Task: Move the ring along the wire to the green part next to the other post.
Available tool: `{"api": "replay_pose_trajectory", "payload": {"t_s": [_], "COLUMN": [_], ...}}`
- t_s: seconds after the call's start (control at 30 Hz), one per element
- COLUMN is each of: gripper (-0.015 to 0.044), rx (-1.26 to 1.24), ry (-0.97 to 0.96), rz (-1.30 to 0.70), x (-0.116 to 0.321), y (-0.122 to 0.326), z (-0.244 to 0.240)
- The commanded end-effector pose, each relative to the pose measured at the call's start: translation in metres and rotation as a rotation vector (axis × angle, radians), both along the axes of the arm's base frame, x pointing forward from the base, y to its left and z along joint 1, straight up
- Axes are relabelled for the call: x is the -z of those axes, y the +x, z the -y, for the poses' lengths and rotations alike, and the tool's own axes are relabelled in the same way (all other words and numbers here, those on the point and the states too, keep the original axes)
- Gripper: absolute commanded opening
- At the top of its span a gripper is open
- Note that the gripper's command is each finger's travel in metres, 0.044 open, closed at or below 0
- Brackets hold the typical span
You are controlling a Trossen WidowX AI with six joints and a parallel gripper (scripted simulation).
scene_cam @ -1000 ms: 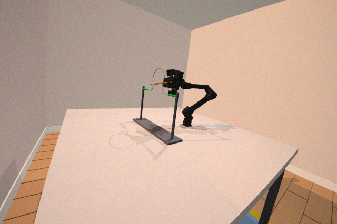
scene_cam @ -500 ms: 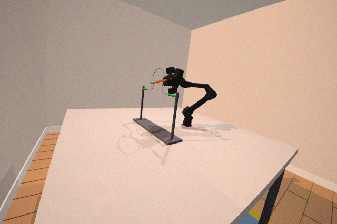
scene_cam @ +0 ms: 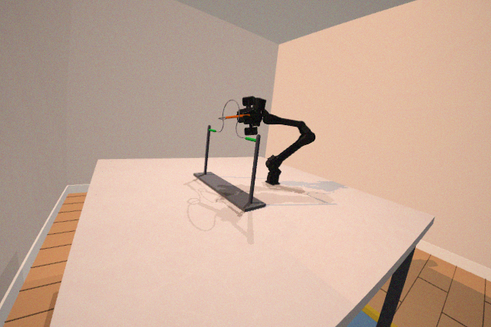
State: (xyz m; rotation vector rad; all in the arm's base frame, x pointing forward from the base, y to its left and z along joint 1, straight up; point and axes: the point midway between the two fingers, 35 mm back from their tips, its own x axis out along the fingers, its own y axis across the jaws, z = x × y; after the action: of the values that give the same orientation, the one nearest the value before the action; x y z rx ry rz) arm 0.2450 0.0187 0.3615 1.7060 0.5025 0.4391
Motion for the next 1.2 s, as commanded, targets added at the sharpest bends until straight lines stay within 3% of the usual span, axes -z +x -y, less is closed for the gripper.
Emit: {"api": "replay_pose_trajectory", "payload": {"t_s": [0.0, 1.17], "gripper": [-0.015, -0.015], "rx": [-0.005, -0.002], "ry": [-0.045, -0.408], "rz": [0.006, 0.011], "x": [-0.003, 0.01], "y": [-0.001, 0.0], "z": [-0.001, -0.001]}}
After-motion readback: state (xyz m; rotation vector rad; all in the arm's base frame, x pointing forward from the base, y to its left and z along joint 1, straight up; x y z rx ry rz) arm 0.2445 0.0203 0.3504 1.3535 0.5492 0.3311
